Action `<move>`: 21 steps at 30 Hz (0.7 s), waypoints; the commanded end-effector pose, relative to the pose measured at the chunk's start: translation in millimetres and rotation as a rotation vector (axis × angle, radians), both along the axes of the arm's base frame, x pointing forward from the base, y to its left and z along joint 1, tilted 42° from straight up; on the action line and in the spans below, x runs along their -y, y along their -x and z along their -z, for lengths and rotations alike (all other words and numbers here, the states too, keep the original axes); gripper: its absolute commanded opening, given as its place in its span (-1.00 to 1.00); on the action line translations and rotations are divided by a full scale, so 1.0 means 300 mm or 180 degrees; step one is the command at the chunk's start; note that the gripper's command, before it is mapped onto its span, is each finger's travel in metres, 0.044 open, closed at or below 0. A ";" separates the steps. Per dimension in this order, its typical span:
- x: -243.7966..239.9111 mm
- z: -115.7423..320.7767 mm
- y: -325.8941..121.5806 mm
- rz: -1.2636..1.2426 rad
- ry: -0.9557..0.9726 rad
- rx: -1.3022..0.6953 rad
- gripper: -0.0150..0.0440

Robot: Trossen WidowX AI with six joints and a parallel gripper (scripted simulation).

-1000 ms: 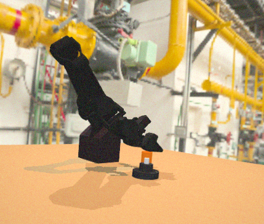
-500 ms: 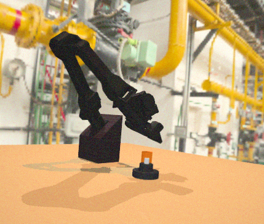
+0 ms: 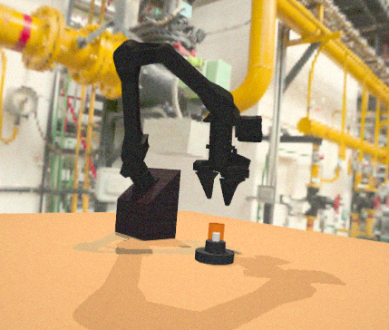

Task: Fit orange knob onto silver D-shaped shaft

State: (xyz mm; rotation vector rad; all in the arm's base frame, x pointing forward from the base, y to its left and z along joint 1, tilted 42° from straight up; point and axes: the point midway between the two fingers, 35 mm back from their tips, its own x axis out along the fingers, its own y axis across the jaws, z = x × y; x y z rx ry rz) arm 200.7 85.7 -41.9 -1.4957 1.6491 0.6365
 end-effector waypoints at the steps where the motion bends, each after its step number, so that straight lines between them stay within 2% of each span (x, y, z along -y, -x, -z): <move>1: -0.023 -0.035 -0.016 -0.0112 0.0342 0.0180 1.00; 10: -0.020 -0.032 -0.016 -0.0121 0.0343 0.0173 1.00; 14: 0.049 0.047 -0.026 -0.0121 0.0346 0.0175 1.00; 21: 0.085 0.088 -0.030 -0.0121 0.0349 0.0176 1.00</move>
